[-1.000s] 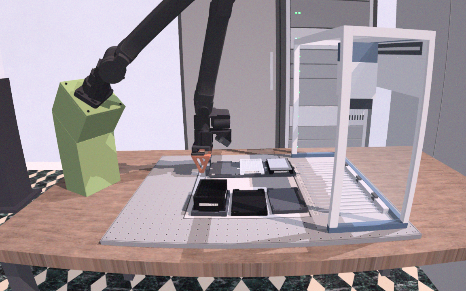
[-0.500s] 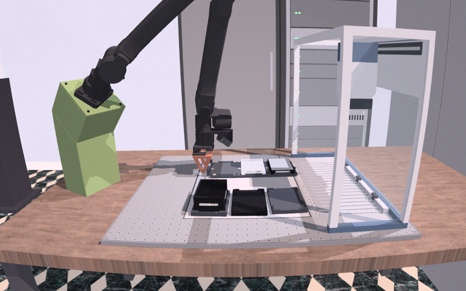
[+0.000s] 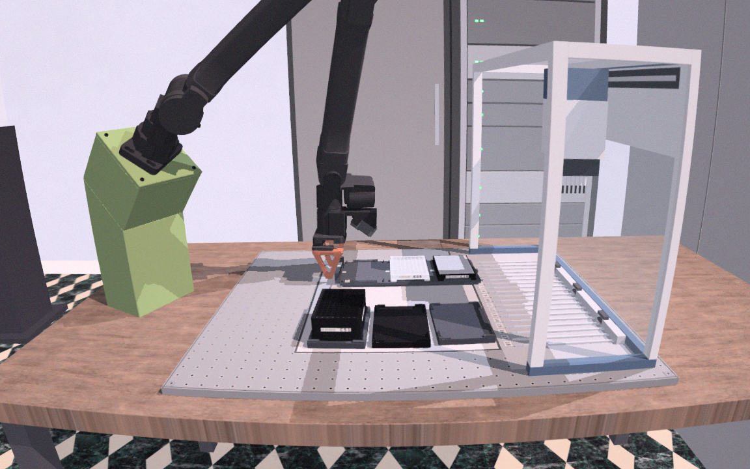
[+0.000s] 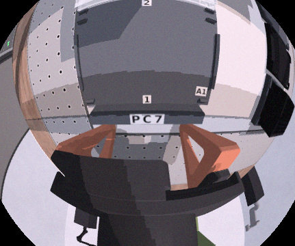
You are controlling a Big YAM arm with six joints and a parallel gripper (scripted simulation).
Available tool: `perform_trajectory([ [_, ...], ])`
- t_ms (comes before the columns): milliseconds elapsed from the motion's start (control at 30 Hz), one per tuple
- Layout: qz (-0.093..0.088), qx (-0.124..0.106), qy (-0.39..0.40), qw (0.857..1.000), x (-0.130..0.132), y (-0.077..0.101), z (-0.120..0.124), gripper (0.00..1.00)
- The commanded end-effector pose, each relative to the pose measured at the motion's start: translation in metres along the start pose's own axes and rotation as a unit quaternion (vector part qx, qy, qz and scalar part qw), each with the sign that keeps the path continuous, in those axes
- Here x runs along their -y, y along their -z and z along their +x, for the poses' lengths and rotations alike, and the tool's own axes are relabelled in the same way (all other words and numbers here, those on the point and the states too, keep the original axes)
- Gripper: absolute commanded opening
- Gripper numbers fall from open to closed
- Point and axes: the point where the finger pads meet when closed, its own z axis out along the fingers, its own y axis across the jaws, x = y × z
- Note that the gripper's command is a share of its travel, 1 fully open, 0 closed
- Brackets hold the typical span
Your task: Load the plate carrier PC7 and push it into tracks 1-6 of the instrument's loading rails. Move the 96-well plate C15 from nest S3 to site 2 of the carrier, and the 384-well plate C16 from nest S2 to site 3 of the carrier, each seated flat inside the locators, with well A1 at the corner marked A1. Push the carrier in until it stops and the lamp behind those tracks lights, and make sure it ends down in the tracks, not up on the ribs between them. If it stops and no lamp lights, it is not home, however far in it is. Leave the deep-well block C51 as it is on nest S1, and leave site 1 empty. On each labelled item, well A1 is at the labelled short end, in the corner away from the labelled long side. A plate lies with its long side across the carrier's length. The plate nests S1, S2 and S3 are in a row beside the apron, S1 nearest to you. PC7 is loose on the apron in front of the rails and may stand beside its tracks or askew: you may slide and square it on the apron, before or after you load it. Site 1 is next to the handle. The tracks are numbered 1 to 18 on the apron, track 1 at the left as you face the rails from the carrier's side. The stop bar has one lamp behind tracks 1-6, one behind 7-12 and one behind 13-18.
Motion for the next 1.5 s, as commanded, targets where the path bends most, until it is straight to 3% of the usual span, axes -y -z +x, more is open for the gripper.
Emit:
perform_trajectory([
  [0,-0.005,0.032,-0.027,0.999,0.001,0.009,-0.037,0.8],
  [1467,-0.006,0.033,-0.027,0.999,0.0,0.01,-0.052,0.8],
])
